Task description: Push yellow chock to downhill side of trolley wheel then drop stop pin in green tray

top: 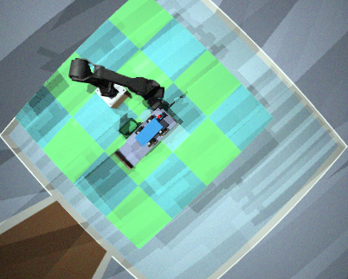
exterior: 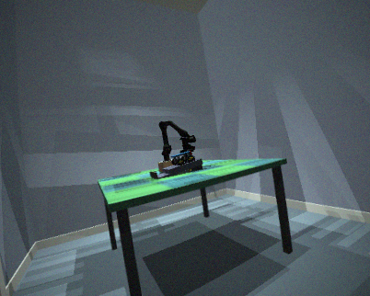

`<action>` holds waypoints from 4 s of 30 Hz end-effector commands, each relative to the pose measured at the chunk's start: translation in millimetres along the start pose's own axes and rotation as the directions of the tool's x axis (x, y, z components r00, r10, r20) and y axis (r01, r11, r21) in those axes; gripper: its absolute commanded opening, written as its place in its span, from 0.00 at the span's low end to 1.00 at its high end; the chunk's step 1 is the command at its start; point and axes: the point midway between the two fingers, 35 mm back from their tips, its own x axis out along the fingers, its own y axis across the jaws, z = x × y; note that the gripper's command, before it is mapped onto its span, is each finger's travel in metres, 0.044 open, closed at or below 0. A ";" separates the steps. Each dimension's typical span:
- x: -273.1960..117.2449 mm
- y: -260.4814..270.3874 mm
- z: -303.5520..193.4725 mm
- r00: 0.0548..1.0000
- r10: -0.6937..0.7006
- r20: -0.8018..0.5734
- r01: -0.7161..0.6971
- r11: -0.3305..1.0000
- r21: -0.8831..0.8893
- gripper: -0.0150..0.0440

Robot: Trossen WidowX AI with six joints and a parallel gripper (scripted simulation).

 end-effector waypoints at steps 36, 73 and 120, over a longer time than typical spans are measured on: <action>49.1 2.9 -1.5 1.000 0.011 -0.004 -0.011 1.000 0.004 0.58; 8.2 4.8 -4.3 1.000 0.011 -0.004 -0.011 1.000 0.004 0.25; -94.0 1.3 -0.7 1.000 0.010 -0.004 -0.009 0.977 0.214 0.25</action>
